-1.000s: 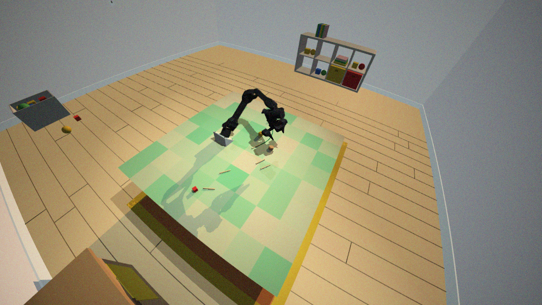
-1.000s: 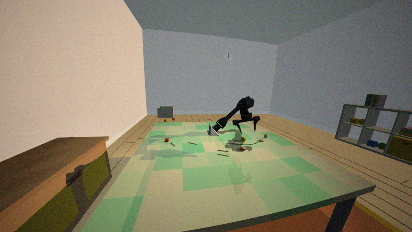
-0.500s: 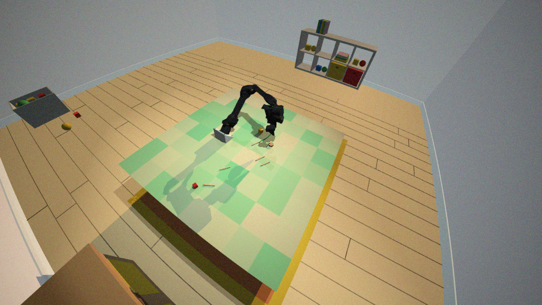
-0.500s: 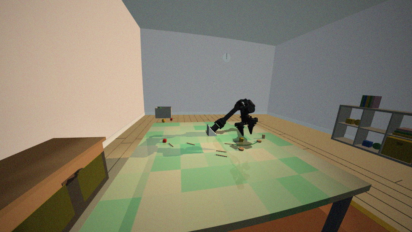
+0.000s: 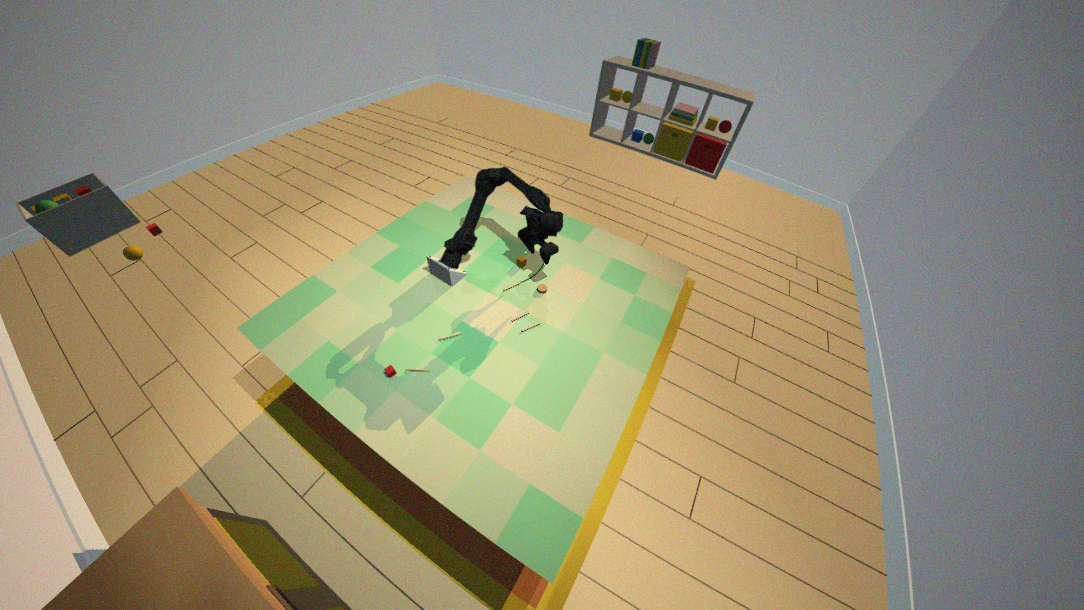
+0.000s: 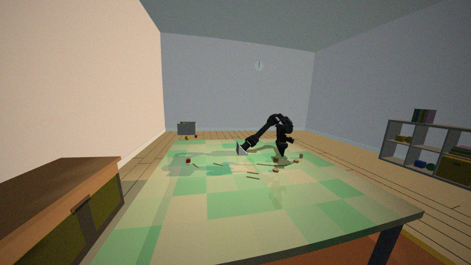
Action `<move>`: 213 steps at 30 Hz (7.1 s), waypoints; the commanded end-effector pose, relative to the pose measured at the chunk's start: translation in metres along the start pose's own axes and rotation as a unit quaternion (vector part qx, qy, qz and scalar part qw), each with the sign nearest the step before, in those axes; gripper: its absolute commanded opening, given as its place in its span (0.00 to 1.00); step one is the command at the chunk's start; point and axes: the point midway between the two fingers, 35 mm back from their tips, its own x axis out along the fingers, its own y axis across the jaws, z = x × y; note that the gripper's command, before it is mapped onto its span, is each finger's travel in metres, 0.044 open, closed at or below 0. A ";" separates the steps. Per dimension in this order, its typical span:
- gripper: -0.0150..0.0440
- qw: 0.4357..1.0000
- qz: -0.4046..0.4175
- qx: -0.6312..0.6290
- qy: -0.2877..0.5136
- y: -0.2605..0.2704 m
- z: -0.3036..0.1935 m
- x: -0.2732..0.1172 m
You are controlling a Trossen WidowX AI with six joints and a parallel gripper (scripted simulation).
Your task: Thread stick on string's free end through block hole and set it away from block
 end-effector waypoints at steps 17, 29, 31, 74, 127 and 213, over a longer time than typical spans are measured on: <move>1.00 0.824 0.094 -0.559 0.010 0.090 -0.014 0.013; 1.00 0.824 0.094 -0.559 0.010 0.090 -0.014 0.013; 1.00 0.824 0.094 -0.559 0.010 0.090 -0.014 0.013; 0.25 0.825 0.095 -0.557 0.008 0.090 -0.013 0.013; 0.92 0.983 0.059 0.156 0.076 0.053 -0.037 0.017; 0.46 -0.008 -0.064 0.995 0.071 -0.003 -0.098 0.016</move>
